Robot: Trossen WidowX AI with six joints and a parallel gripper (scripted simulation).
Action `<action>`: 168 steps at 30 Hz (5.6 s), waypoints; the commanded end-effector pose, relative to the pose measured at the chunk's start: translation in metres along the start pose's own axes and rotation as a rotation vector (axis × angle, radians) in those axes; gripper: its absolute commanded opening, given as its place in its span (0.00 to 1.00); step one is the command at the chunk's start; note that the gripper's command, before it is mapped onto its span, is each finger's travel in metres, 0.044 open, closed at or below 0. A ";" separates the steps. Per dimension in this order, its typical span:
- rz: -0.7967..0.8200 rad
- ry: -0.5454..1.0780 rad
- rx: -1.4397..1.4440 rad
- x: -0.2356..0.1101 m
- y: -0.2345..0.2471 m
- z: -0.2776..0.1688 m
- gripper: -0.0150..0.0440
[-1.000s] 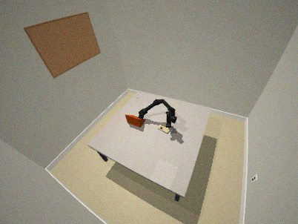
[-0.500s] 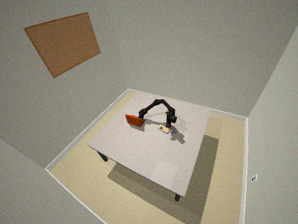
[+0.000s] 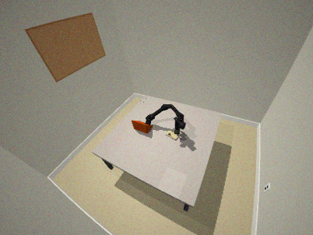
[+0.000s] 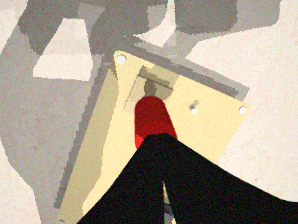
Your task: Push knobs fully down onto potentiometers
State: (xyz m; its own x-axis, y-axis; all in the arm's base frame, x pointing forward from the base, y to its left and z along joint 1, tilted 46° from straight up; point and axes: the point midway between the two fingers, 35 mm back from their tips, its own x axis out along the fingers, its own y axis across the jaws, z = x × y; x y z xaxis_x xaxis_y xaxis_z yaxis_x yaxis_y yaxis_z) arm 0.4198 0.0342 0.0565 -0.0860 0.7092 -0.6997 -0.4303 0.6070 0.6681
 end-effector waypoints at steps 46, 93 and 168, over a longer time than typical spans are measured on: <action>0.003 -0.004 0.002 0.007 0.001 0.001 0.25; 0.003 -0.005 0.002 0.016 0.001 0.001 0.25; 0.003 -0.005 0.002 0.024 0.001 0.001 0.25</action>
State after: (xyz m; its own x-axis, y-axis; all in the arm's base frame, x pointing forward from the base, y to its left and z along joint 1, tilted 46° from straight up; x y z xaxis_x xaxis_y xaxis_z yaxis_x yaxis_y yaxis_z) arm 0.4177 0.0410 0.0467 -0.0692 0.7133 -0.6974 -0.4149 0.6152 0.6703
